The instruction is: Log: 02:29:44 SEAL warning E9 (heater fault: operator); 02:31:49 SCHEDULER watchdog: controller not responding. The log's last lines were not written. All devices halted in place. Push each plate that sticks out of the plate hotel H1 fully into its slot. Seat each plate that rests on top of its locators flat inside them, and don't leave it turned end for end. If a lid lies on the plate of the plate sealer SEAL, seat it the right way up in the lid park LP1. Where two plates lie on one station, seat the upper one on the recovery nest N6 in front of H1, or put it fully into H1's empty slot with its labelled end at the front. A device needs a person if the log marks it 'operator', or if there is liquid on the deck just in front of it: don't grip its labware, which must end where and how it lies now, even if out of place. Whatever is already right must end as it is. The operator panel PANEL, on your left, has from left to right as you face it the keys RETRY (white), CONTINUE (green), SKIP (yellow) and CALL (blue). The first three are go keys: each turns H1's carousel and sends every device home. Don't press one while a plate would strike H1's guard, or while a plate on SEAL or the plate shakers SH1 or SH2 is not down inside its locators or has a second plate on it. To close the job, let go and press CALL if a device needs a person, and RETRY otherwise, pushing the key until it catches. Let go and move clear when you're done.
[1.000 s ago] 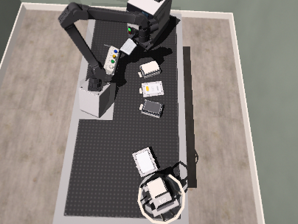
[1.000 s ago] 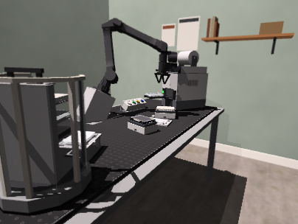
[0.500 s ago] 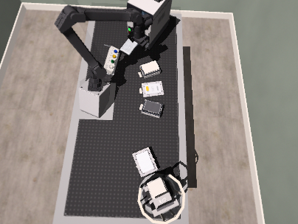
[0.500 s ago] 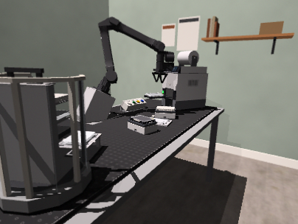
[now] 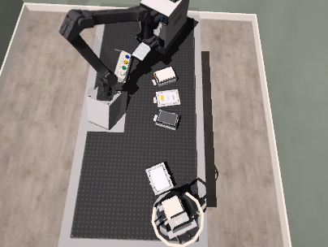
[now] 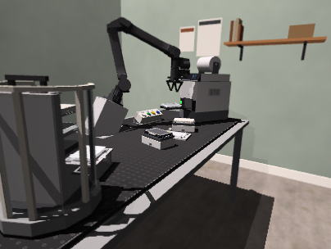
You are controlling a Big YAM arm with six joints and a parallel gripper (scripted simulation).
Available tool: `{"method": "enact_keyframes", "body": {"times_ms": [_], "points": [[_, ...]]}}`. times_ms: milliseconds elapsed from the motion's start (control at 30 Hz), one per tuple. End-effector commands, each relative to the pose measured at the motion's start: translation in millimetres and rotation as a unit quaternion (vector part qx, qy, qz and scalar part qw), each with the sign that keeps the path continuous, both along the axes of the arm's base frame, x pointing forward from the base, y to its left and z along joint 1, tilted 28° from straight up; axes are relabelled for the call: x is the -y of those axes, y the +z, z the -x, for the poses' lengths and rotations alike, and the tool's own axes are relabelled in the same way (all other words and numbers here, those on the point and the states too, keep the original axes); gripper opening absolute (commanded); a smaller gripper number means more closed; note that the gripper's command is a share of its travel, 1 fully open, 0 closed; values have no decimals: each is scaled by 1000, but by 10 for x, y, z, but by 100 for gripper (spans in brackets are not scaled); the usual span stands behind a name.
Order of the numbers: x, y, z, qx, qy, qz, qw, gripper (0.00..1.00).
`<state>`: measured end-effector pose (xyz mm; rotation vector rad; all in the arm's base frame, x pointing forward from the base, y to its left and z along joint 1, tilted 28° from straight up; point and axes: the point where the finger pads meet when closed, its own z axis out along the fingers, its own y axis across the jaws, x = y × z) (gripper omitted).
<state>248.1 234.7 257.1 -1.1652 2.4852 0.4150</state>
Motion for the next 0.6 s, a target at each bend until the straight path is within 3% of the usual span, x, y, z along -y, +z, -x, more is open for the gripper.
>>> {"method": "enact_keyframes", "body": {"times_ms": [0, 267, 467, 500, 567], "points": [[-47, 108, 113, 31, 37, -5, 999, 100], [-140, 93, 360, 87, 153, 21, 984, 100], [-181, 82, 488, 88, 159, 23, 983, 100], [-250, 289, 468, 101, 150, 8, 984, 100], [-216, 77, 580, 84, 150, 20, 985, 100]]}}
